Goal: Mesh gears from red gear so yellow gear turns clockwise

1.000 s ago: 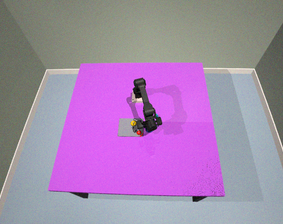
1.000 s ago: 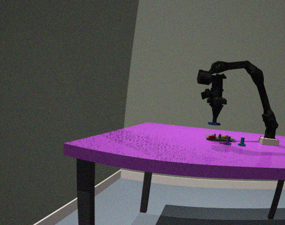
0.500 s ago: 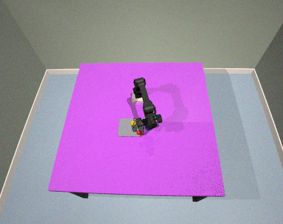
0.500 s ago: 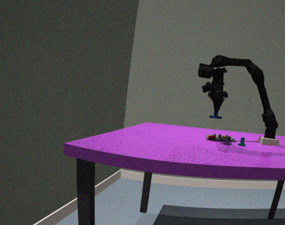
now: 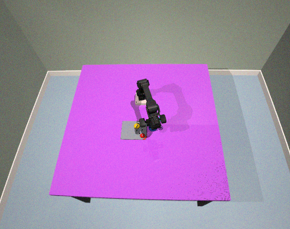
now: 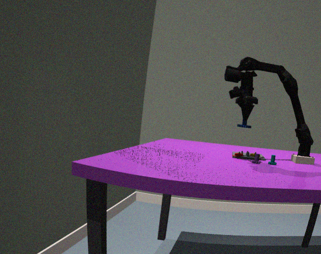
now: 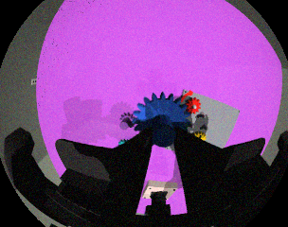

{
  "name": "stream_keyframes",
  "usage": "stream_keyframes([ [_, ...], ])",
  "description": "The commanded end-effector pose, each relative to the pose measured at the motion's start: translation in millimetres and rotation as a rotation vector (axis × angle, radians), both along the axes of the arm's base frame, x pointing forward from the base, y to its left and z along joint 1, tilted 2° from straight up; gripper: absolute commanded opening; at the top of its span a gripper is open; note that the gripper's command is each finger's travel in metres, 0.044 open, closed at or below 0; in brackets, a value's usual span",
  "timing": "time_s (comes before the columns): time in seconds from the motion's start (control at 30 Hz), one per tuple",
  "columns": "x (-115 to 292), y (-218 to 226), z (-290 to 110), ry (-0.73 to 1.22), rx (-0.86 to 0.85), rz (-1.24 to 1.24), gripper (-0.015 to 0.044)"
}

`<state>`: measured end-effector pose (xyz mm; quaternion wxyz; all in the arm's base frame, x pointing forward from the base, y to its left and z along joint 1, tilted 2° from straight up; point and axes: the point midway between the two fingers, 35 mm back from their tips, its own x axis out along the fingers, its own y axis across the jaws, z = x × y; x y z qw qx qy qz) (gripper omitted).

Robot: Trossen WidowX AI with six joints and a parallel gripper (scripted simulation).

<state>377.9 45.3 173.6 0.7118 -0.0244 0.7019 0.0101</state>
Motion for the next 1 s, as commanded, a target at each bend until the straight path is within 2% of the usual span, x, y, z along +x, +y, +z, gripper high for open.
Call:
stream_keyframes([
  [0.0,-0.9,-4.1,0.5,-0.003,-0.003,-0.005,0.0000],
  [0.97,-12.7,-37.8,-26.9,-0.003,-0.006,-0.005,0.0000],
])
